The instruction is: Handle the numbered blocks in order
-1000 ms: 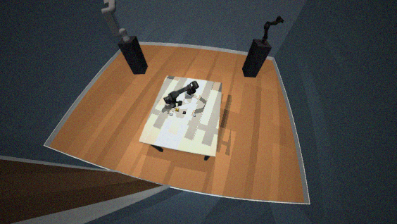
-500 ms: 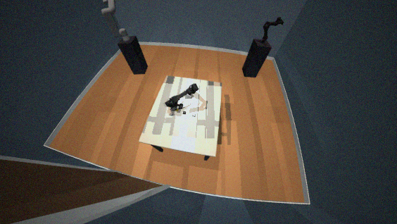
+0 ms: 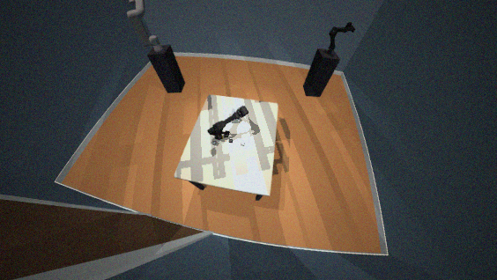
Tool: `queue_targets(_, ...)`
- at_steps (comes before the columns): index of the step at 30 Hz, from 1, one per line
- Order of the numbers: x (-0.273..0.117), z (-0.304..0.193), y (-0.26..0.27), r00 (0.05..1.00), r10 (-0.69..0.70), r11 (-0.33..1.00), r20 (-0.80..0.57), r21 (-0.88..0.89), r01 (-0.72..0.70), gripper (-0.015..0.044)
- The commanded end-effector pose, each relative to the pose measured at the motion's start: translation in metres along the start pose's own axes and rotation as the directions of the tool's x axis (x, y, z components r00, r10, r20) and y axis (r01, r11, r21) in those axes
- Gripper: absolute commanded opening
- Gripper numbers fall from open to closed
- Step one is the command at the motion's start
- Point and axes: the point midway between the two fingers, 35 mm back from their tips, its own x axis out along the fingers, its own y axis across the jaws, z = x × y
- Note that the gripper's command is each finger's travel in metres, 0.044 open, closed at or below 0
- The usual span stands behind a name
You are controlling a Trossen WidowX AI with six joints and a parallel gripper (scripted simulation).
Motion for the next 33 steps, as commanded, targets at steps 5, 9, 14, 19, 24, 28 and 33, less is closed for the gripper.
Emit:
queue_targets(5,0.0087,-0.0024,0.0008,1.0,0.009,1.0,-0.007,0.008,-0.009,0.0321)
queue_targets(9,0.0087,-0.0024,0.0008,1.0,0.009,1.0,-0.007,0.008,-0.009,0.0216)
queue_targets(14,0.0087,-0.0024,0.0008,1.0,0.009,1.0,-0.007,0.008,-0.009,0.012)
queue_targets(19,0.0087,-0.0024,0.0008,1.0,0.009,1.0,-0.007,0.008,-0.009,0.012)
queue_targets(24,0.0087,-0.0024,0.0008,1.0,0.009,1.0,-0.007,0.008,-0.009,0.012)
queue_targets(28,0.0087,-0.0024,0.0008,1.0,0.009,1.0,-0.007,0.008,-0.009,0.012)
queue_targets(33,0.0087,-0.0024,0.0008,1.0,0.009,1.0,-0.007,0.008,-0.009,0.012)
